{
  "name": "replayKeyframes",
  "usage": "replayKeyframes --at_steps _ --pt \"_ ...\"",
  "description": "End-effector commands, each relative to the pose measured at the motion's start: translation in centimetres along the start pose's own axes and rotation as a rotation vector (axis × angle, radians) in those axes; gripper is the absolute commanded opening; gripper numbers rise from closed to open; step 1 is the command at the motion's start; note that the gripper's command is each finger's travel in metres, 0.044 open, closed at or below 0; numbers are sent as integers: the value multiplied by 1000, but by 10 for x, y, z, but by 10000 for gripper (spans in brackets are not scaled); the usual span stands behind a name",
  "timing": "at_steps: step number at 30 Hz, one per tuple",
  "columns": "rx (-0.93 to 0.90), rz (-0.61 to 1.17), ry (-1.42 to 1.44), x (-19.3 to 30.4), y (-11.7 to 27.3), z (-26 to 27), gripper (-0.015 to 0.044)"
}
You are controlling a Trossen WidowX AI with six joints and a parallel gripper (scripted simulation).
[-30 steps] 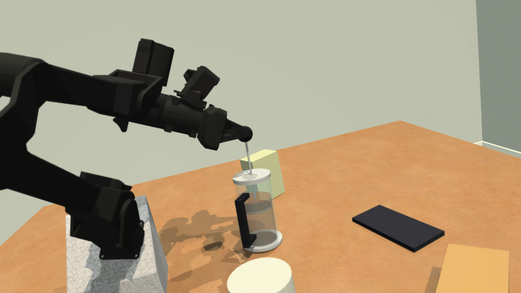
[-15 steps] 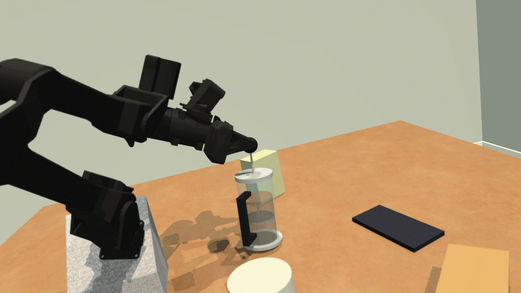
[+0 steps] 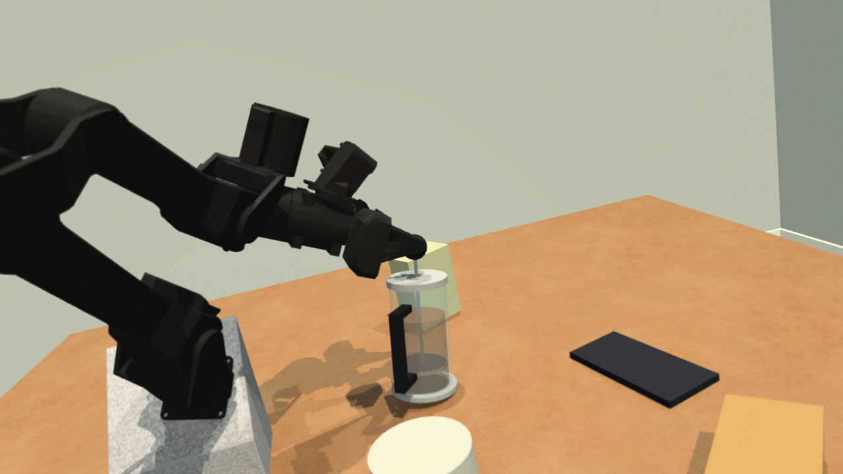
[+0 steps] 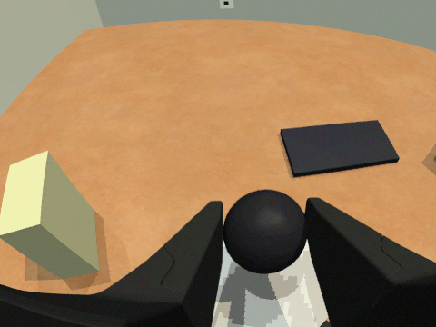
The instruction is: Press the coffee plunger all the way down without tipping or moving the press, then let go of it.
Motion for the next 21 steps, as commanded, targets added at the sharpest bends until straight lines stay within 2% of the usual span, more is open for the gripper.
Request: replayKeyframes --at_steps 1,21 --pt "6 28 33 8 -4 0 117" --pt "7 27 32 5 -7 2 117"
Point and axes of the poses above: the point midway between the two fingers, 35 mm back from their tips, its own y axis back along the fingers, its own z axis across the jaws, x = y × z, the point moved 8 cm from there along y, back along the fingers, and after that the axes turned 1 degree about -y, right-handed, at the moved point
